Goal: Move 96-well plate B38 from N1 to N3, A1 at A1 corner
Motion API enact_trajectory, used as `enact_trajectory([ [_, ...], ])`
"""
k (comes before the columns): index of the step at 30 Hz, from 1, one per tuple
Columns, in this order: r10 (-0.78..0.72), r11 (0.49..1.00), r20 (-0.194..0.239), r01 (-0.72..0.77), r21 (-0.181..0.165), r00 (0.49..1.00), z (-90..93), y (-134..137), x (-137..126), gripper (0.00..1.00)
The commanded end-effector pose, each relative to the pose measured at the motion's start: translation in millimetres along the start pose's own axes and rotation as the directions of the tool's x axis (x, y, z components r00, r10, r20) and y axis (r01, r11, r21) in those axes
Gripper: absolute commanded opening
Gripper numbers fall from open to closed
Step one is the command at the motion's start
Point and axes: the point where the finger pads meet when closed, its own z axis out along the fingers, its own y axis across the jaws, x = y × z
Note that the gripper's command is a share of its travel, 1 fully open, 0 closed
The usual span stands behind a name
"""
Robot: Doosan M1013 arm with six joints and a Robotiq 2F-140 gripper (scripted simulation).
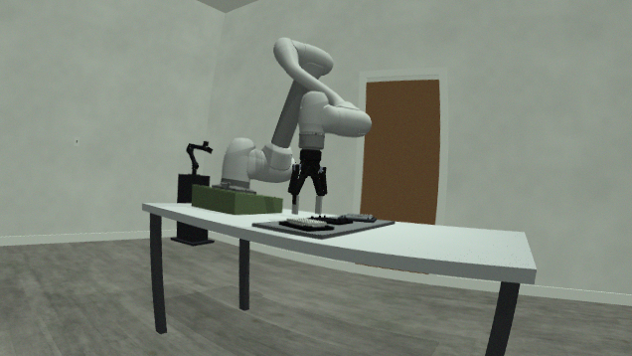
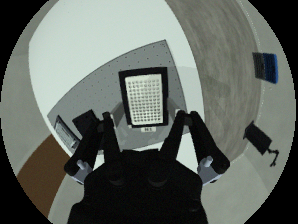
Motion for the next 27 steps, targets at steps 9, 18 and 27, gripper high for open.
enact_trajectory([
  [9,0.000,1.000,0.000,0.000,0.000,1.000,6.3,0.0,0.1,0.66],
  [18,0.000,1.000,0.000,0.000,0.000,1.000,8.2,0.0,0.1,0.66],
  [27,0.000,1.000,0.000,0.000,0.000,1.000,8.5,0.0,0.1,0.66],
])
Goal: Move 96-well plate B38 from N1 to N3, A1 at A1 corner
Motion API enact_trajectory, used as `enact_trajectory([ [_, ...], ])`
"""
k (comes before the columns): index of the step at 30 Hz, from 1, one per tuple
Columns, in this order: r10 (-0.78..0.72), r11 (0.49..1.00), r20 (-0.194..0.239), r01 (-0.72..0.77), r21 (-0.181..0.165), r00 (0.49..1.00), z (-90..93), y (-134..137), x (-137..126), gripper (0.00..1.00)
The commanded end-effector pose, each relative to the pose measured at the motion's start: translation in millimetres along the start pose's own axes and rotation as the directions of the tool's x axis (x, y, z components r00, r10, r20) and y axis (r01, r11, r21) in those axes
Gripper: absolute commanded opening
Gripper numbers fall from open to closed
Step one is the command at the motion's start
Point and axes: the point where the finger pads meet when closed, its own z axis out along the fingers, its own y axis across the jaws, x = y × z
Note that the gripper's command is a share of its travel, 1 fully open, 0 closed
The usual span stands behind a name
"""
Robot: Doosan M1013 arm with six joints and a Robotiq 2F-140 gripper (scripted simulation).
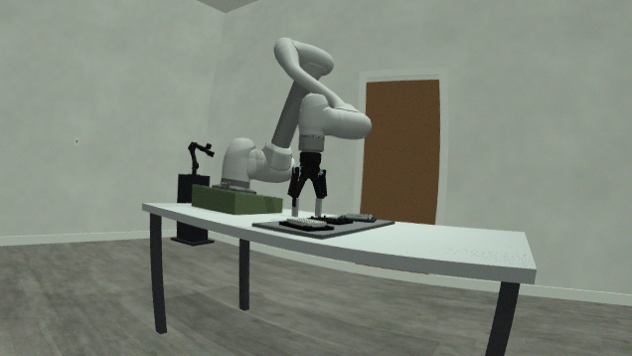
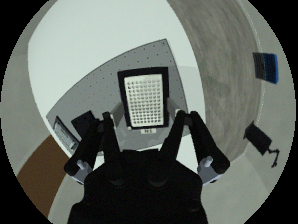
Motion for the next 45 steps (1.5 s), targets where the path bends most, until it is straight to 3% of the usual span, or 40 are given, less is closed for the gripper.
enact_trajectory([
  [1,0.000,1.000,0.000,0.000,0.000,1.000,-0.1,0.0,0.0,0.66],
  [32,0.000,1.000,0.000,0.000,0.000,1.000,-0.1,0.0,0.0,0.66],
  [33,0.000,1.000,0.000,0.000,0.000,1.000,-0.1,0.0,0.0,0.59],
  [45,0.000,1.000,0.000,0.000,0.000,1.000,-0.1,0.0,0.0,0.59],
])
